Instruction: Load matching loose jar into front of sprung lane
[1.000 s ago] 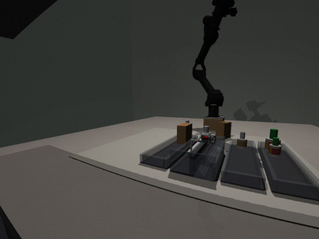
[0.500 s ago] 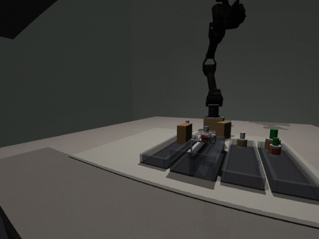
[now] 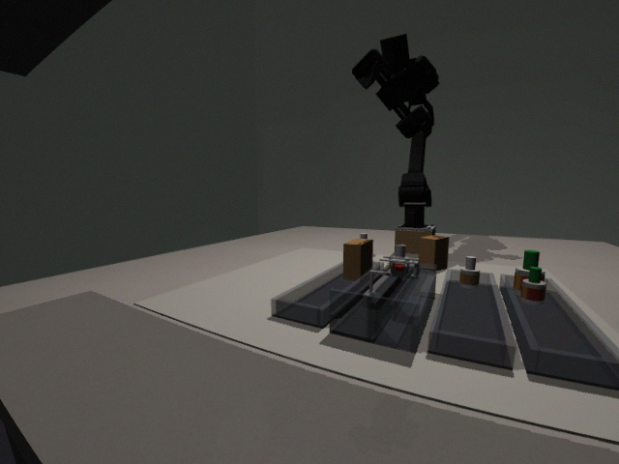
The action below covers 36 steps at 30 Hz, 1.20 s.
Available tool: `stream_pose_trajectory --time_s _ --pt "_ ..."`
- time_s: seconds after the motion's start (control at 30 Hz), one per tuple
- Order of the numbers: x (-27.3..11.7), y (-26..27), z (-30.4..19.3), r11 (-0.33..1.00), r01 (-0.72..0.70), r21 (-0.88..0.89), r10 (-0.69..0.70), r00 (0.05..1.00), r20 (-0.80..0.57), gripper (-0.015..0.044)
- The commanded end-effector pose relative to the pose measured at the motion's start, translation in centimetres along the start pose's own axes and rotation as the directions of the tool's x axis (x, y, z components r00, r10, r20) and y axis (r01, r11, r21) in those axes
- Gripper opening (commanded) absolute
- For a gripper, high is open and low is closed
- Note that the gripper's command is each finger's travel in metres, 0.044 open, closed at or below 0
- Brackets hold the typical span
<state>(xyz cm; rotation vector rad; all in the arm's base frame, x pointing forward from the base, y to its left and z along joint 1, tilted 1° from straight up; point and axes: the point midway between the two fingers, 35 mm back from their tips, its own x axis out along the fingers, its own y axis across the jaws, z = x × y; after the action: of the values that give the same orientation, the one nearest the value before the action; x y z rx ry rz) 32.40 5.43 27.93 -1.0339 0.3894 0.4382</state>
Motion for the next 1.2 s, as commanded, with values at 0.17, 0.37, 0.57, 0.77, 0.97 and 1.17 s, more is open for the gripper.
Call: stream_pose_trajectory --time_s 0.17,0.37,0.57,0.77,0.97,1.17 --pt "1.7 7.1 -12.7 0.889 -0.150 0.432 0.325 0.872 -0.367 0.0440" --pt "-0.8 13.1 -19.5 0.687 -0.077 0.723 0.580 0.656 -0.482 0.0440" --pt "-3.4 16.6 -22.1 0.542 0.024 0.840 0.716 0.510 -0.477 0.0440" --pt "-3.2 16.7 -22.3 0.542 0.024 0.840 0.716 0.509 -0.477 0.0440" --pt "-1.6 19.4 -24.1 0.542 0.024 0.840 0.716 0.509 -0.477 0.0440" --pt "-1.2 20.1 -24.7 0.543 0.024 0.840 0.716 0.509 -0.477 0.0440"
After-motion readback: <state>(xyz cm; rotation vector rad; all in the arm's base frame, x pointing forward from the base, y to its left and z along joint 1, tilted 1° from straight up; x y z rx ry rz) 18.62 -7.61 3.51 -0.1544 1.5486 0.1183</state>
